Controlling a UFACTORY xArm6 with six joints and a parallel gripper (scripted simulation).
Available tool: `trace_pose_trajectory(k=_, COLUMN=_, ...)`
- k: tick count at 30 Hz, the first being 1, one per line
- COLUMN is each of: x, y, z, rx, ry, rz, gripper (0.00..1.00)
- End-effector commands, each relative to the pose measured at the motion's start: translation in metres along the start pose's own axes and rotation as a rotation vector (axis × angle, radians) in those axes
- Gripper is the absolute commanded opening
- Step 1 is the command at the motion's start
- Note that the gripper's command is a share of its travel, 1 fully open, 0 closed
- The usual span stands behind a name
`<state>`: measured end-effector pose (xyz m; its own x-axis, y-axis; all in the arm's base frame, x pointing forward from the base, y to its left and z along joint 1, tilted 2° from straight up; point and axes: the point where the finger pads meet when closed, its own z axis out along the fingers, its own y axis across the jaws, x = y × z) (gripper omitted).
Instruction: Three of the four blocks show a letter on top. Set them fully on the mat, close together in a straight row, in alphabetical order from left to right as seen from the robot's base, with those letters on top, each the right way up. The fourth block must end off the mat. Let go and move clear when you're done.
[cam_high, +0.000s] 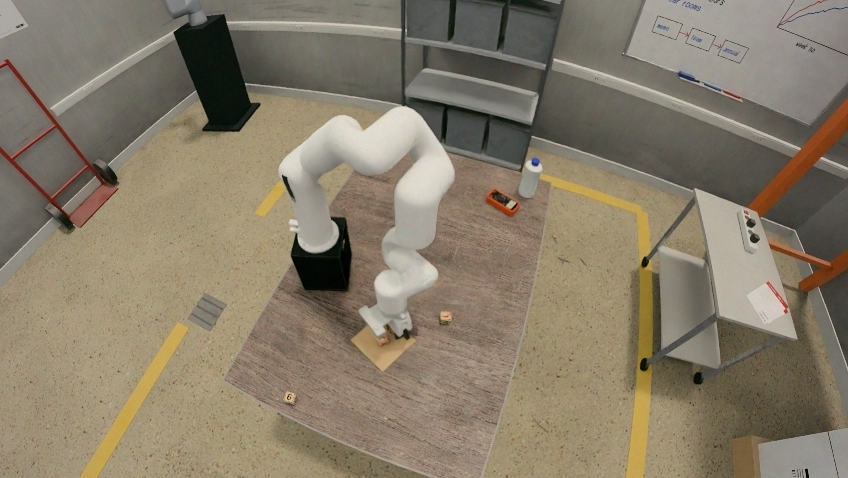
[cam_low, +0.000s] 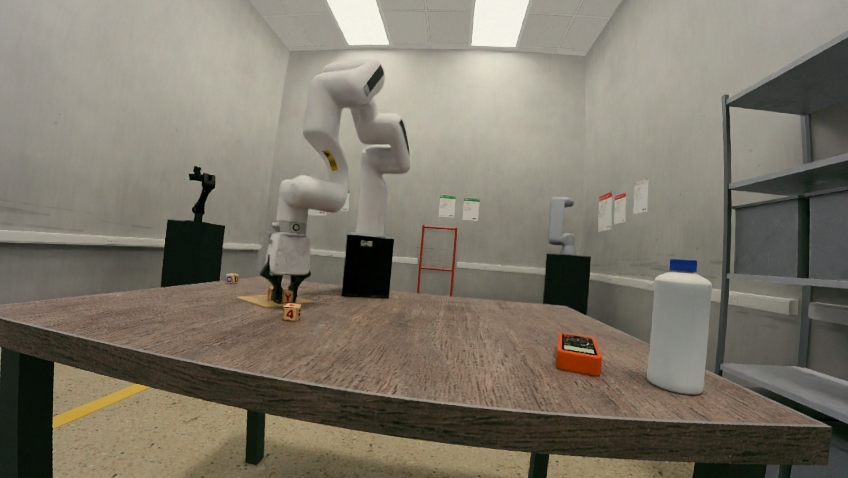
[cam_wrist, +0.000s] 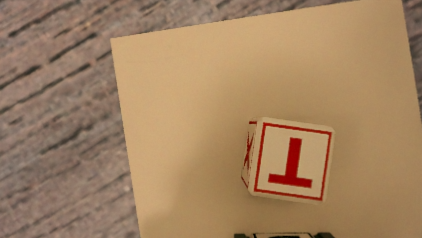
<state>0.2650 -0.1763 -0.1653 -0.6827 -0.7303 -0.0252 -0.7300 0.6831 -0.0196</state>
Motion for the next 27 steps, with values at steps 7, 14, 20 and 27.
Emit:
trace_pose_trajectory(k=7, x=-0.0002, y=-0.0008, z=-0.0005, rx=0.002, ry=0.000, rz=0.000, gripper=0.36)
trace_pose_trajectory(k=14, x=-0.0002, y=-0.0008, z=-0.0005, rx=0.002, ry=0.000, rz=0.000, gripper=0.48)
trace_pose_trajectory(k=20, x=-0.0002, y=-0.0008, z=-0.0005, rx=0.002, ry=0.000, rz=0.000, gripper=0.48)
trace_pose_trajectory(k=27, x=-0.0002, y=-0.0008, z=-0.0007, rx=0.002, ry=0.000, rz=0.000, gripper=0.48)
